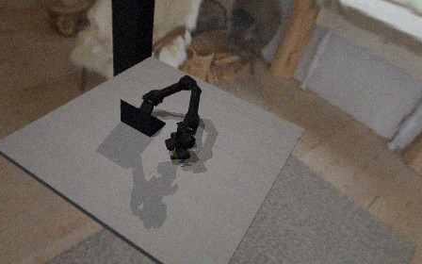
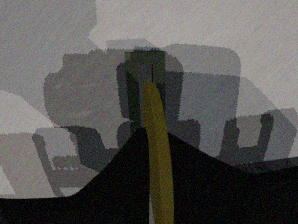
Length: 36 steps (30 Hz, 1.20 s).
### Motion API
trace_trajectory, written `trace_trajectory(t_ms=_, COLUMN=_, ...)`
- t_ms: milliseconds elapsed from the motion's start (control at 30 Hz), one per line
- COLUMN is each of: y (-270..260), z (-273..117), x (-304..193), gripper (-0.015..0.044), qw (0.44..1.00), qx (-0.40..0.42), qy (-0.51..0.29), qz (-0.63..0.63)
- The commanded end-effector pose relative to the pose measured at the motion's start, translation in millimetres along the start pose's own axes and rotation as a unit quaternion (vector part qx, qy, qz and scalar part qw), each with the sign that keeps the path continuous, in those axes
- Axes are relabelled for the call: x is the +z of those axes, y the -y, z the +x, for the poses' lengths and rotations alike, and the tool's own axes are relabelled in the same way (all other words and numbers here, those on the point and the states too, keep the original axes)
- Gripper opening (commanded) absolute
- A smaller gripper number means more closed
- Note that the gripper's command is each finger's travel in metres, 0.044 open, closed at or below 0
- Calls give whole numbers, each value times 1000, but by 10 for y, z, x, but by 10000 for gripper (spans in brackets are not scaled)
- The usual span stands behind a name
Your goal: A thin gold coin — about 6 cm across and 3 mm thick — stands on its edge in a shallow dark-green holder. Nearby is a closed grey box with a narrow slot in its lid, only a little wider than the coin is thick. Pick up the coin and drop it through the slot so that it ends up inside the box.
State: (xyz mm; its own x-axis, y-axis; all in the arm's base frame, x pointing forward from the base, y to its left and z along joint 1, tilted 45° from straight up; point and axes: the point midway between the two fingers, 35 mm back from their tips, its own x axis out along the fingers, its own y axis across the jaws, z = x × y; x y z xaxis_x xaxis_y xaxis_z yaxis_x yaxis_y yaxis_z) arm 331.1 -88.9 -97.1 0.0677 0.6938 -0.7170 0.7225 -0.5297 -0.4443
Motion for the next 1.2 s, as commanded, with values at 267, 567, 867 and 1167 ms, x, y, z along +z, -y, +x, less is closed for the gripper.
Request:
trace_trajectory(t_ms=267, y=-20, z=-151, x=-4, gripper=0, qw=1000, qx=0, qy=-1, qz=2)
trace_trajectory(t_ms=567, y=-38, z=-375, x=-4, gripper=0, qw=1000, qx=1, qy=0, qz=2)
trace_trajectory(t_ms=867, y=-38, z=-604, x=0, gripper=0, qw=1000, qx=1, qy=0, qz=2)
trace_trajectory(t_ms=1167, y=-21, z=-835, x=7, gripper=0, qw=1000, qx=1, qy=0, qz=2)
